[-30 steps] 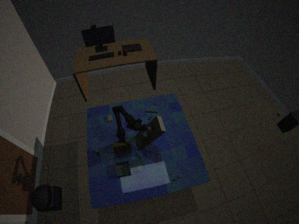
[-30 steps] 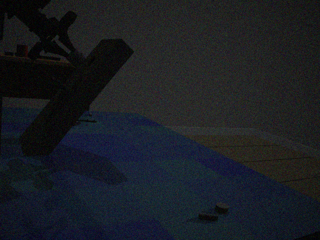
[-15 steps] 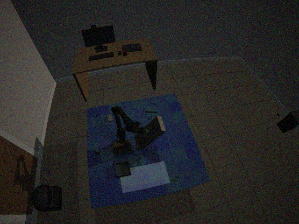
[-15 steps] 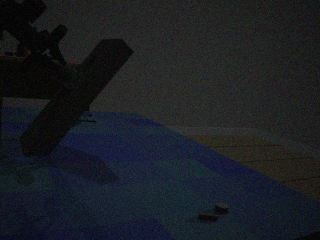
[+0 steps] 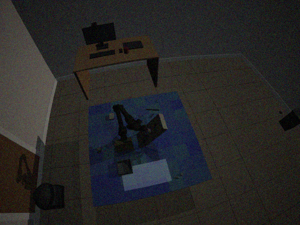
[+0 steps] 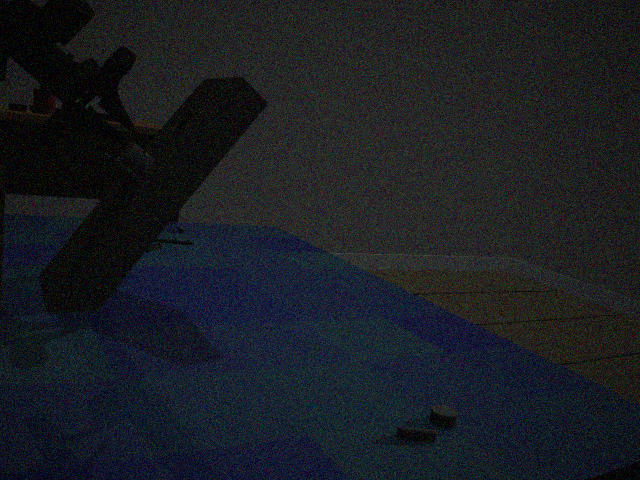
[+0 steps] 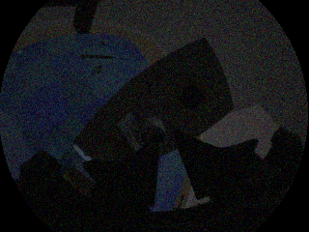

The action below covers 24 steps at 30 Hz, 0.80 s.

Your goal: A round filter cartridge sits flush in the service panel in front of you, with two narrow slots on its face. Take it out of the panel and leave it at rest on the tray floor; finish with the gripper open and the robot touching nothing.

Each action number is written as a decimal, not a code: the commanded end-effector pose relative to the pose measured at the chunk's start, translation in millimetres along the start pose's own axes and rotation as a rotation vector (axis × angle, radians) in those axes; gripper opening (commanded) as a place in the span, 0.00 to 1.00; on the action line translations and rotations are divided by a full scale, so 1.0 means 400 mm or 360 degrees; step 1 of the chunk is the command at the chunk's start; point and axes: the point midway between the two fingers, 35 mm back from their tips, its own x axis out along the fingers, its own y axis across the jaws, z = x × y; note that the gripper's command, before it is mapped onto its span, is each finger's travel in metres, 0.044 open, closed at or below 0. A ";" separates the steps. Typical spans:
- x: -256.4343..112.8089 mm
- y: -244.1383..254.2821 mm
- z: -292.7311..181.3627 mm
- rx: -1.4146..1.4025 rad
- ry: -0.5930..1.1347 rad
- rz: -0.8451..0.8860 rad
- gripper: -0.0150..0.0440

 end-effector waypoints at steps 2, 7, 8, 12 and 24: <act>0.000 0.014 -0.004 -0.0023 -0.0011 -0.0011 0.44; -0.013 -0.071 0.044 -0.0025 -0.0012 -0.0012 0.44; -0.016 -0.095 0.058 -0.0026 -0.0012 -0.0012 0.44; -0.024 -0.151 0.092 -0.0028 -0.0013 -0.0013 0.44; -0.135 -0.261 0.154 -0.0051 -0.0005 -0.0021 0.88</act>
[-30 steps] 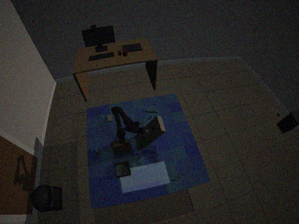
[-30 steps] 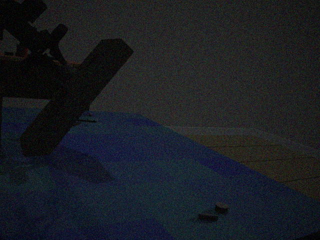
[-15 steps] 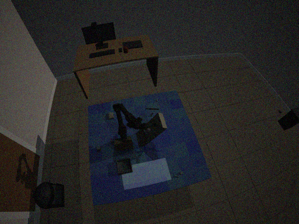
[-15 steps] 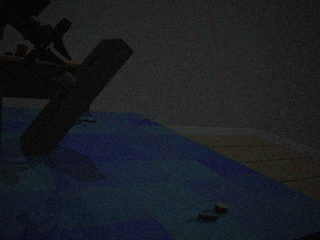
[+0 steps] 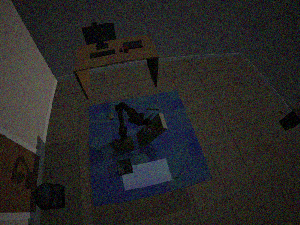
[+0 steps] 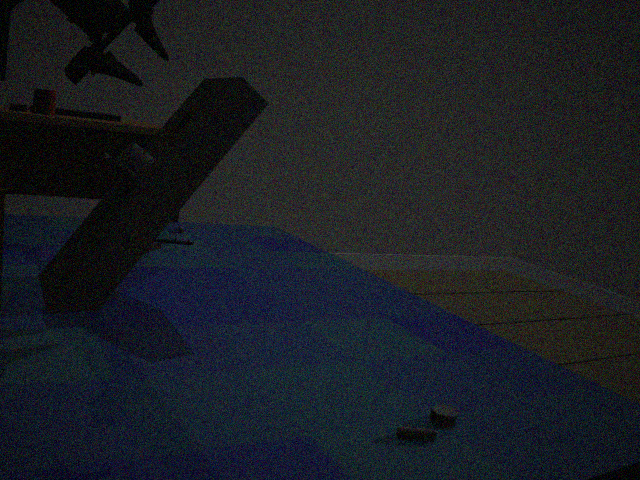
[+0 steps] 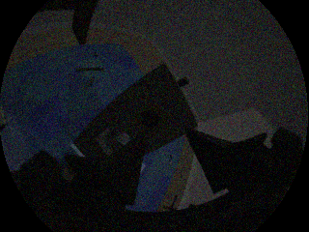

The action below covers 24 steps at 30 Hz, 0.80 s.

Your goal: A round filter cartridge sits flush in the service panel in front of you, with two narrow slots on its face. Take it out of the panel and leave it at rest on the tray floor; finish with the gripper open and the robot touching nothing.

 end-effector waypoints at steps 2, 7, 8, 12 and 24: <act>-0.052 -0.050 0.028 -0.0017 -0.0006 -0.0006 0.97; -0.013 0.010 -0.018 0.0457 0.0115 0.0123 0.82; 0.000 0.037 -0.036 0.0653 0.0176 0.0173 0.78; 0.041 0.154 -0.101 0.1410 0.0483 0.0337 0.77; 0.050 0.198 -0.120 0.1662 0.0614 0.0377 0.77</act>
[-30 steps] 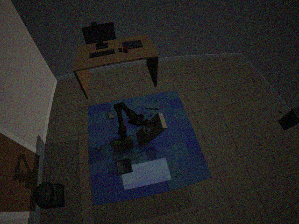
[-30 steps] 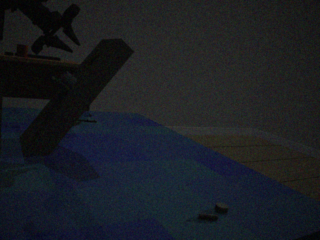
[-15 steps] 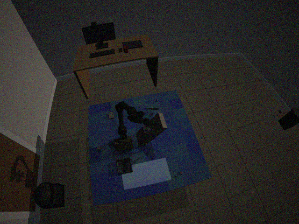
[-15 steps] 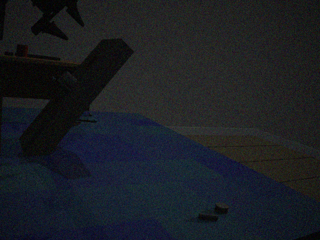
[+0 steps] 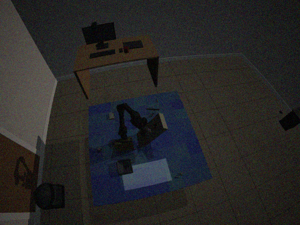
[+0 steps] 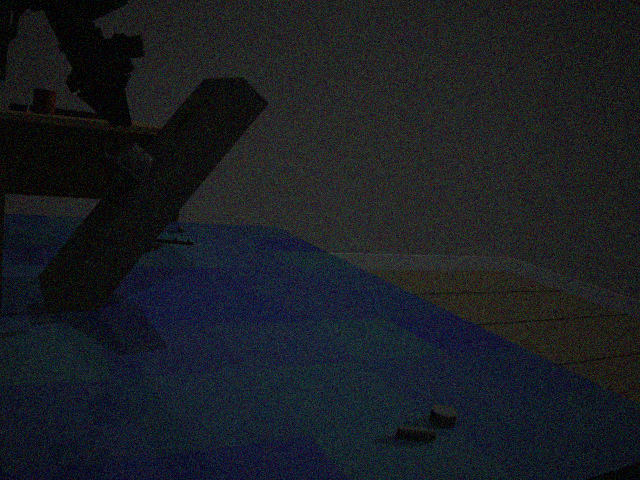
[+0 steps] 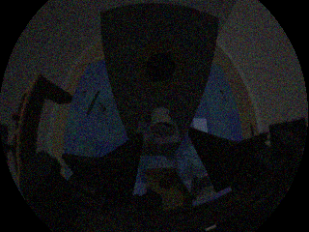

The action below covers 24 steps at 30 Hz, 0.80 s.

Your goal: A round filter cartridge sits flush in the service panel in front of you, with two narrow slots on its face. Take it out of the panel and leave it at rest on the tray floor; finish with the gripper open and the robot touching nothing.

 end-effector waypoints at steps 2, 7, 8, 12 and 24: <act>0.014 0.002 -0.022 0.0140 0.0062 0.0011 0.77; 0.034 0.000 -0.022 0.0140 0.0062 0.0009 0.77; 0.038 0.000 -0.022 0.0140 0.0062 0.0008 0.77; 0.054 0.000 -0.022 0.0139 0.0062 0.0007 0.77; 0.103 0.001 -0.023 0.0138 0.0061 0.0009 0.77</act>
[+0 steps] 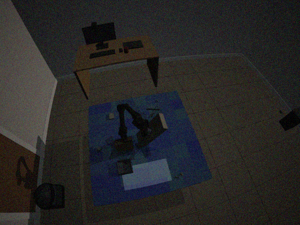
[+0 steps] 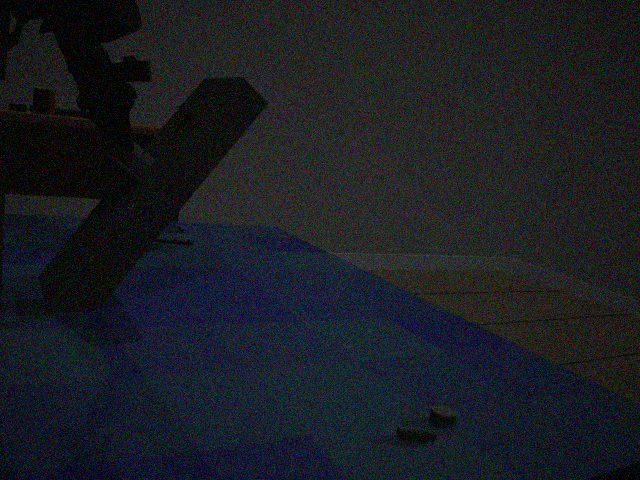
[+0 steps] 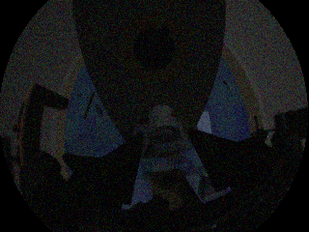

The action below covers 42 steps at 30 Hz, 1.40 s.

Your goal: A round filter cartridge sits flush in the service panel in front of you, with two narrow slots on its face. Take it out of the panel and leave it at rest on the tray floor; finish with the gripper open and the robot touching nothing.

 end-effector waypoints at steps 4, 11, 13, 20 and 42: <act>0.033 0.004 -0.001 0.0008 -0.0008 0.0008 0.77; 0.039 0.003 -0.001 -0.0001 -0.0001 0.0004 0.73; 0.039 0.003 -0.001 -0.0001 -0.0001 0.0004 0.64; 0.039 0.003 -0.001 -0.0001 -0.0001 0.0004 0.56; -0.085 -0.003 0.064 0.0107 -0.0039 -0.0024 0.25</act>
